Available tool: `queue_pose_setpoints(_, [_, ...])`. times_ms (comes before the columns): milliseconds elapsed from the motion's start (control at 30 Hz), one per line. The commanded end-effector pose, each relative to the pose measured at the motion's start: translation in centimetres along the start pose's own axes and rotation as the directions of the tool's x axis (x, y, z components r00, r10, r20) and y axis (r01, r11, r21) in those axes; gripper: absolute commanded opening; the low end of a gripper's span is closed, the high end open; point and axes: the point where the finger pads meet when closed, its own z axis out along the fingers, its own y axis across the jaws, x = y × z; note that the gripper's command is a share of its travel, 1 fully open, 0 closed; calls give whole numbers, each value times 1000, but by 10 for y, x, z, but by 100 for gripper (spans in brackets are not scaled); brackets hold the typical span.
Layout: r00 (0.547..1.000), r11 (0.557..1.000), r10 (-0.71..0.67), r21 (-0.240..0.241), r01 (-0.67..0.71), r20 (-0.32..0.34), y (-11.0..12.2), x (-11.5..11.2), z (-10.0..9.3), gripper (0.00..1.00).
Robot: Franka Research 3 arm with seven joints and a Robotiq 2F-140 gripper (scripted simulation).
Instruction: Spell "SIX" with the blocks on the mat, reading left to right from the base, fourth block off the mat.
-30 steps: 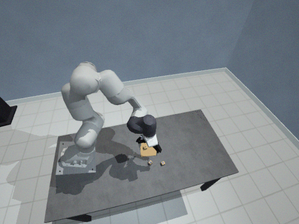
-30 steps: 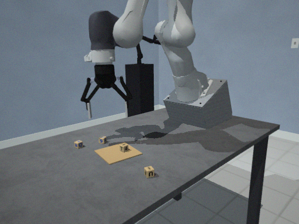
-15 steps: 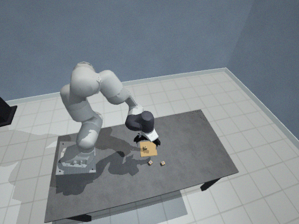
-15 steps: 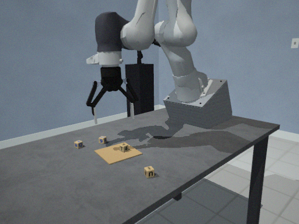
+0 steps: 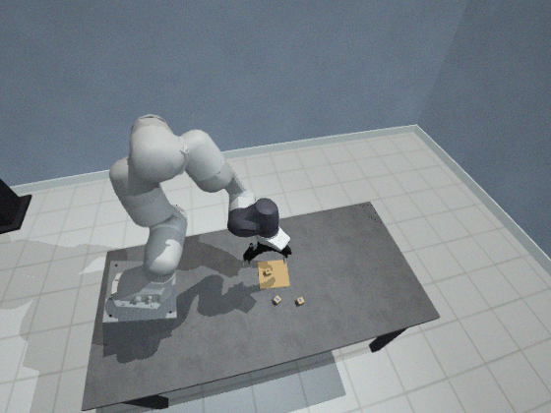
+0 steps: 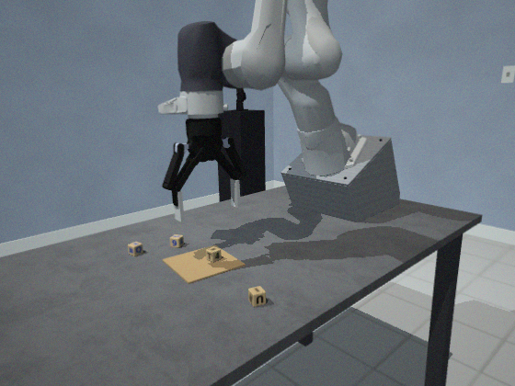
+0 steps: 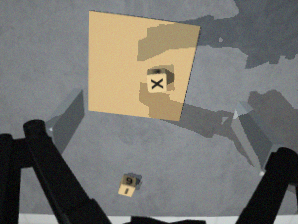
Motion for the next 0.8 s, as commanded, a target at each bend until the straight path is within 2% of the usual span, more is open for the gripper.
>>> queue_pose_setpoints(0, [990, 990, -138, 10, 138, -4, 0, -8, 1, 100])
queue_pose_setpoints(67, [988, 988, -156, 11, 156, -4, 1, -10, 1, 100])
queue_pose_setpoints(100, [988, 988, -156, 11, 156, -4, 1, -10, 1, 37])
queue_pose_setpoints(767, [988, 988, -156, 11, 156, -4, 1, -10, 1, 37])
